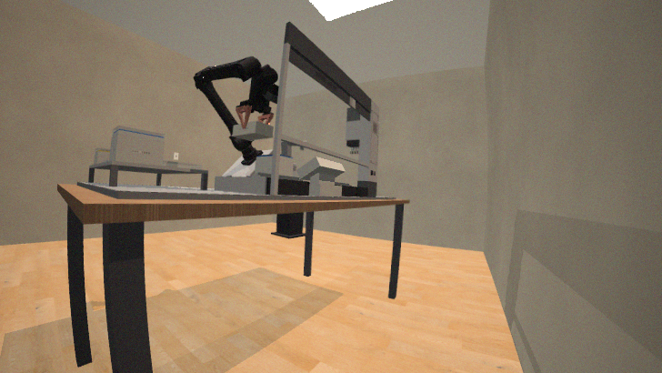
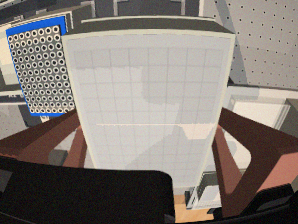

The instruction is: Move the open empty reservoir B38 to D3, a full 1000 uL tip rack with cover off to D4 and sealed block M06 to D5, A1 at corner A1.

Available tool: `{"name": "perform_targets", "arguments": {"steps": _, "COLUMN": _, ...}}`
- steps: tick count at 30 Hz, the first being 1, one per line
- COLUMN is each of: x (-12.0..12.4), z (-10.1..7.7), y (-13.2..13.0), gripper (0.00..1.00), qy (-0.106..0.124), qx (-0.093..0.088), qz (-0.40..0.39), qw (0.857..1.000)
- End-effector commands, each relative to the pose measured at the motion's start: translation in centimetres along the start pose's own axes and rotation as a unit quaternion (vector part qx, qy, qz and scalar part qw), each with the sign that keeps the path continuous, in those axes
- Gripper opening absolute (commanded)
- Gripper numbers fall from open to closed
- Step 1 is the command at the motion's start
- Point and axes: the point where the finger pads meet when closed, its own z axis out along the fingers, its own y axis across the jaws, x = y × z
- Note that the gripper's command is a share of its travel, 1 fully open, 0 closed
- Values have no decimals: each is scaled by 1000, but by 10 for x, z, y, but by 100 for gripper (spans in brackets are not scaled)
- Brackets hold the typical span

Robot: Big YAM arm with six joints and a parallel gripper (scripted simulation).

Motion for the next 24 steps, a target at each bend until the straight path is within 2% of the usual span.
{"name": "perform_targets", "arguments": {"steps": 1, "x": -17, "z": -26, "y": -9, "gripper": 0, "qy": -26, "qx": 6, "qz": 9, "qw": 1000}}
{"name": "perform_targets", "arguments": {"steps": 14, "x": -18, "z": -26, "y": -10, "gripper": 0, "qy": -26, "qx": 6, "qz": 9, "qw": 1000}}
{"name": "perform_targets", "arguments": {"steps": 18, "x": -22, "z": -20, "y": -12, "gripper": 0, "qy": -32, "qx": 8, "qz": 8, "qw": 999}}
{"name": "perform_targets", "arguments": {"steps": 20, "x": -14, "z": -10, "y": -23, "gripper": 0, "qy": -24, "qx": 9, "qz": 21, "qw": 999}}
{"name": "perform_targets", "arguments": {"steps": 22, "x": -7, "z": 4, "y": -8, "gripper": 0, "qy": -10, "qx": 3, "qz": 6, "qw": 1000}}
{"name": "perform_targets", "arguments": {"steps": 24, "x": -5, "z": 11, "y": -5, "gripper": 0, "qy": -6, "qx": 2, "qz": 3, "qw": 1000}}
